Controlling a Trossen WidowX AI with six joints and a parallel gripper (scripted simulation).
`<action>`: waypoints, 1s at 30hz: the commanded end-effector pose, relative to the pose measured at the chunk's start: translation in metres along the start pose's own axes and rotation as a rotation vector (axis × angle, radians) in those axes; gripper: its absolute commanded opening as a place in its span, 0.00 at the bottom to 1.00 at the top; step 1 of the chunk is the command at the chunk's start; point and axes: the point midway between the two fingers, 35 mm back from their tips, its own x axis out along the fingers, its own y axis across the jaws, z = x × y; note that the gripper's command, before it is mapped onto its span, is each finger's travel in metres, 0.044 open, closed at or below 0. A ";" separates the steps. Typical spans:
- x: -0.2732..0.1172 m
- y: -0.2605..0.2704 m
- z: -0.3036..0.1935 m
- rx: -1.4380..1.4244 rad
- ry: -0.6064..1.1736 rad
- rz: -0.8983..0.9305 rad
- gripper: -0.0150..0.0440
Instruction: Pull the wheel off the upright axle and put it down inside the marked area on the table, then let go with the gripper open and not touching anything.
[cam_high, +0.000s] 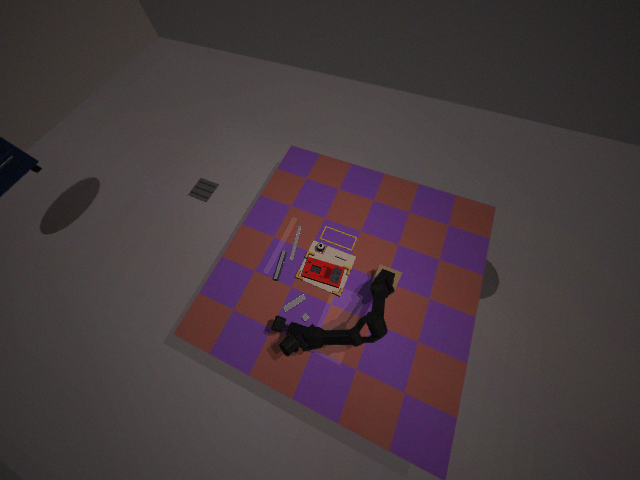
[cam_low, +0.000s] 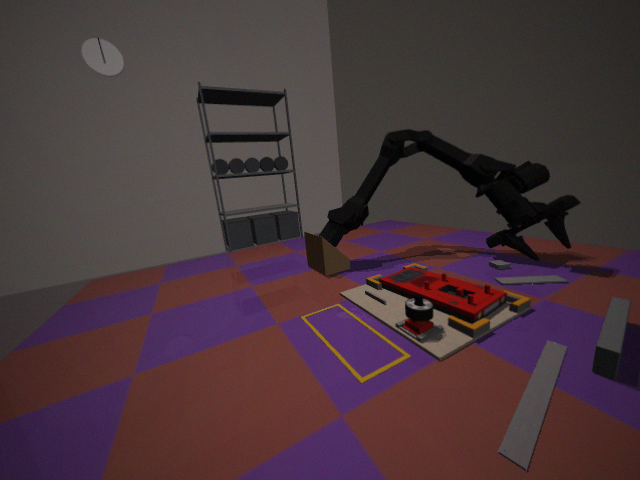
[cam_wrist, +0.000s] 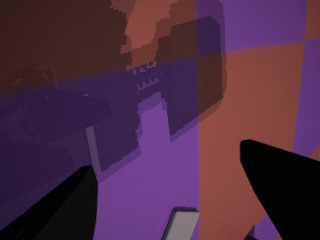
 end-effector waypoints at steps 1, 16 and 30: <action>0.022 -0.020 -0.066 0.101 0.166 0.069 0.76; 0.003 -0.052 -0.297 0.804 0.568 0.340 0.76; -0.078 -0.039 -0.432 1.573 0.567 0.505 0.76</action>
